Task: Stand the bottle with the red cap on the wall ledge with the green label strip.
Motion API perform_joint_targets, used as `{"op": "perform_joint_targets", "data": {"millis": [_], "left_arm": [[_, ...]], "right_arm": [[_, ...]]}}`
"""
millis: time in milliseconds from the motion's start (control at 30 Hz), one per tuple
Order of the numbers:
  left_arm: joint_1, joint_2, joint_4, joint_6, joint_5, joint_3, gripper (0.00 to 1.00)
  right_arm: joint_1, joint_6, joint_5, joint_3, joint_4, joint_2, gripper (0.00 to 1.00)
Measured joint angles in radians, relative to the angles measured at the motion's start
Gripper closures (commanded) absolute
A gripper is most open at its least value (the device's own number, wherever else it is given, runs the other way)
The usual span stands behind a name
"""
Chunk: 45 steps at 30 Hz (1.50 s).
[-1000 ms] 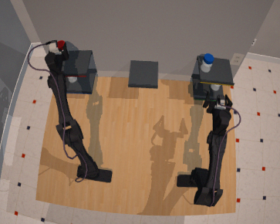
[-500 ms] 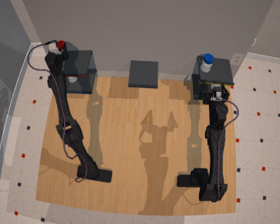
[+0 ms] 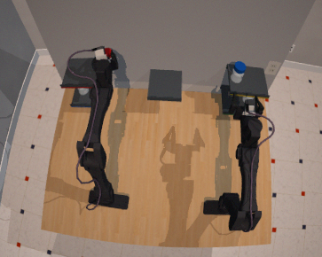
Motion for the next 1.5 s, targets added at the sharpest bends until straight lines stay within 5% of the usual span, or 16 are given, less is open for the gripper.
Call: {"op": "perform_joint_targets", "data": {"millis": [433, 800, 1067, 1500], "left_arm": [[-0.612, -0.117, 0.113, -0.049, -0.475, -0.356, 0.5], [-0.753, -0.153, 0.213, -0.05, -0.679, -0.473, 0.5], [-0.756, -0.172, 0.283, -0.006, -0.63, -0.511, 0.5], [-0.621, -0.314, 0.38, 0.072, -0.273, -0.686, 0.5]], "right_arm": [[0.0, 0.0, 0.0, 0.0, 0.0, 0.0, 0.0], [0.0, 0.0, 0.0, 0.0, 0.0, 0.0, 0.0], [0.0, 0.0, 0.0, 0.0, 0.0, 0.0, 0.0], [0.0, 0.0, 0.0, 0.0, 0.0, 0.0, 0.0]]}}
